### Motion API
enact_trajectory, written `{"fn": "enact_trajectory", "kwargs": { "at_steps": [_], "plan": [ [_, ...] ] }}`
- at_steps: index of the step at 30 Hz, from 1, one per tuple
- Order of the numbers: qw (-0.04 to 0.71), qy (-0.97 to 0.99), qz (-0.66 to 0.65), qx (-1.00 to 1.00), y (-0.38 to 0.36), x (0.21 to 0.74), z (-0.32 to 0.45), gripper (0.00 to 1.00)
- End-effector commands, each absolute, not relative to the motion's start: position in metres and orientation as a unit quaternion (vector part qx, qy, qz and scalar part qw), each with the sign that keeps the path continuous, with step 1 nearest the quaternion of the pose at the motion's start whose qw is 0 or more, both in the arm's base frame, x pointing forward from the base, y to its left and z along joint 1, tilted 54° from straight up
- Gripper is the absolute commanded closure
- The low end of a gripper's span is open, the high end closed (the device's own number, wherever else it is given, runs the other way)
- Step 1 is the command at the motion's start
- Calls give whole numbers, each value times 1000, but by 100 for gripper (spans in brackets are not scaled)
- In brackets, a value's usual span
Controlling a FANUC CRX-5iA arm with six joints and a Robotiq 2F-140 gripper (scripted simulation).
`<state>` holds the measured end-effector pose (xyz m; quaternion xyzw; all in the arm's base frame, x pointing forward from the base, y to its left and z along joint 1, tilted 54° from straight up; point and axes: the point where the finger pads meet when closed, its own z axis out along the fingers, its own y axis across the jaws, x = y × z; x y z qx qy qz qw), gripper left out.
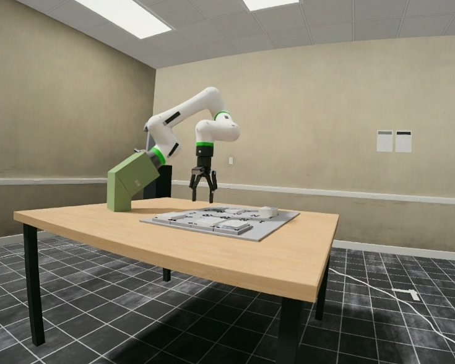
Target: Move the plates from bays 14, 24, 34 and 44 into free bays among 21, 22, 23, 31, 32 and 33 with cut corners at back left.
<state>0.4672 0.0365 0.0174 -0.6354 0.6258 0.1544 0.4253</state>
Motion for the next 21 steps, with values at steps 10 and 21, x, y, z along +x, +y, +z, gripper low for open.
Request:
{"fn": "enact_trajectory", "kwargs": {
  "at_steps": [10, 21],
  "plan": [
    [425, 626, 154, -636, 11, 466, -14, 30],
    [425, 626, 154, -636, -14, 465, -46, 30]
  ]
}}
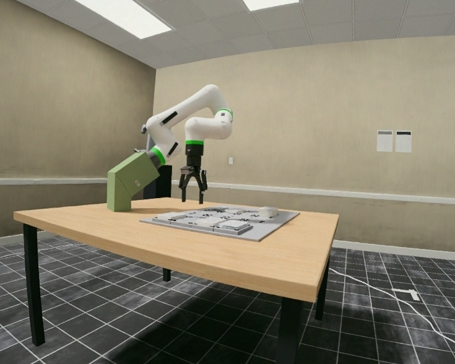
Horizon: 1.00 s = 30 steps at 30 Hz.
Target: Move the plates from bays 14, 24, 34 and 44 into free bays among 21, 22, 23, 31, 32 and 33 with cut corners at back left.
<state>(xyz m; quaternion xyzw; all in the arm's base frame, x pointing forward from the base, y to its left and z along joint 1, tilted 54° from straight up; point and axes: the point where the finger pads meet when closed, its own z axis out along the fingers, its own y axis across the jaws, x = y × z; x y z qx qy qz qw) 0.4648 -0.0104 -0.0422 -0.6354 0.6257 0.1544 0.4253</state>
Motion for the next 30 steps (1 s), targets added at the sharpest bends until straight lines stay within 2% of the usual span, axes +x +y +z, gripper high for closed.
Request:
{"fn": "enact_trajectory", "kwargs": {
  "at_steps": [1, 30],
  "plan": [
    [425, 626, 154, -636, -14, 465, -46, 30],
    [425, 626, 154, -636, -81, 462, -130, 30]
  ]
}}
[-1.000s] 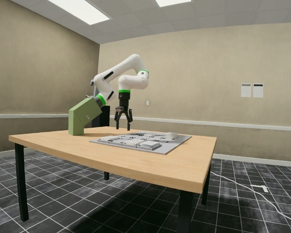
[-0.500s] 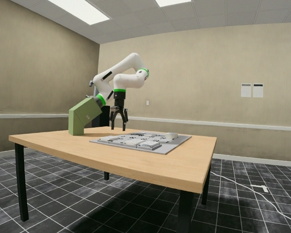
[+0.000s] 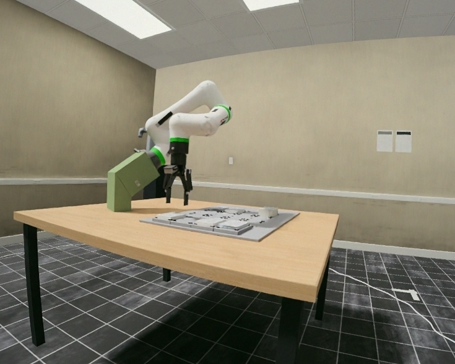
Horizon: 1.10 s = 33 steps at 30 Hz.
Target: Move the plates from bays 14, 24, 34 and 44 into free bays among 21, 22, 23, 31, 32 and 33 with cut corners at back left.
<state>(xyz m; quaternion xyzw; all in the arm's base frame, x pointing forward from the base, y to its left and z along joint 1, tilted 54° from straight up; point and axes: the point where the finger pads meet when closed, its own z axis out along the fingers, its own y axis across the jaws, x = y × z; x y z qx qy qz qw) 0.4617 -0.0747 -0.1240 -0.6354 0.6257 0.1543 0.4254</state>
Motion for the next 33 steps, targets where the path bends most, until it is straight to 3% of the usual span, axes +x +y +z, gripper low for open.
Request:
{"fn": "enact_trajectory", "kwargs": {
  "at_steps": [1, 33],
  "plan": [
    [425, 626, 154, -636, -84, 462, -134, 30],
    [425, 626, 154, -636, -77, 469, -159, 30]
  ]
}}
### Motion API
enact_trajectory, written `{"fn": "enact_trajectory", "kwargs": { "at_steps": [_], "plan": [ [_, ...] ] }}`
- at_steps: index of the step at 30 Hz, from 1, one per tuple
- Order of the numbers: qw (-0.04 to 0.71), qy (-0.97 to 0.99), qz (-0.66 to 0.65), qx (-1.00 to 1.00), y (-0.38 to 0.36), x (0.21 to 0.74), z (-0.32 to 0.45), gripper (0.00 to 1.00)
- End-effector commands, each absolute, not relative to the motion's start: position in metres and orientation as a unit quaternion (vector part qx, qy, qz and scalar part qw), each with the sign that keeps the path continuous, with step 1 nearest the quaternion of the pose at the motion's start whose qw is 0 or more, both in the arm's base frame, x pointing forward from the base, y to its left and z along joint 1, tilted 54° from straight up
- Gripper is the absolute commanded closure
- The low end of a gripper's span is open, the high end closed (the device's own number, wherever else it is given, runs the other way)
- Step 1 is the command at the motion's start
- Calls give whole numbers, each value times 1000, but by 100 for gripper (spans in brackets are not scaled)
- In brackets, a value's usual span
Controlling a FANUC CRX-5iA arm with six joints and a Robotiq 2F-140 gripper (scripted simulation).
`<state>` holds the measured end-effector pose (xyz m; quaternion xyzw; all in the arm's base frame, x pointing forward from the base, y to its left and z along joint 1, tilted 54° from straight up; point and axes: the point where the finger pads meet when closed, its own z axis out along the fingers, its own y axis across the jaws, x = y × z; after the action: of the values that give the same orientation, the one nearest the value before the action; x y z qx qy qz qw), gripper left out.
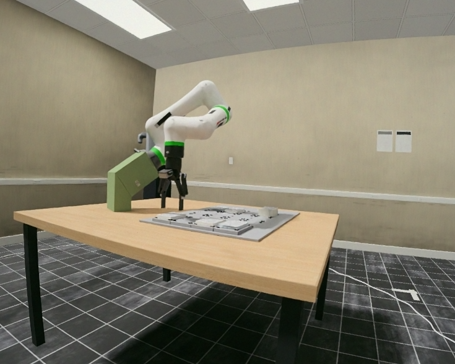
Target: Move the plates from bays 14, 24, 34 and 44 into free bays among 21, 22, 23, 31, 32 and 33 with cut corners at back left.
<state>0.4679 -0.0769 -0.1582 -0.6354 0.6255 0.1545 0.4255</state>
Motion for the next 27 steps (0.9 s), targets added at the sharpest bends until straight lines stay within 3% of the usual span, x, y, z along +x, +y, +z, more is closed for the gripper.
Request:
{"fn": "enact_trajectory", "kwargs": {
  "at_steps": [1, 27],
  "plan": [
    [425, 626, 154, -636, -76, 469, -160, 30],
    [425, 626, 154, -636, -68, 472, -166, 30]
  ]
}}
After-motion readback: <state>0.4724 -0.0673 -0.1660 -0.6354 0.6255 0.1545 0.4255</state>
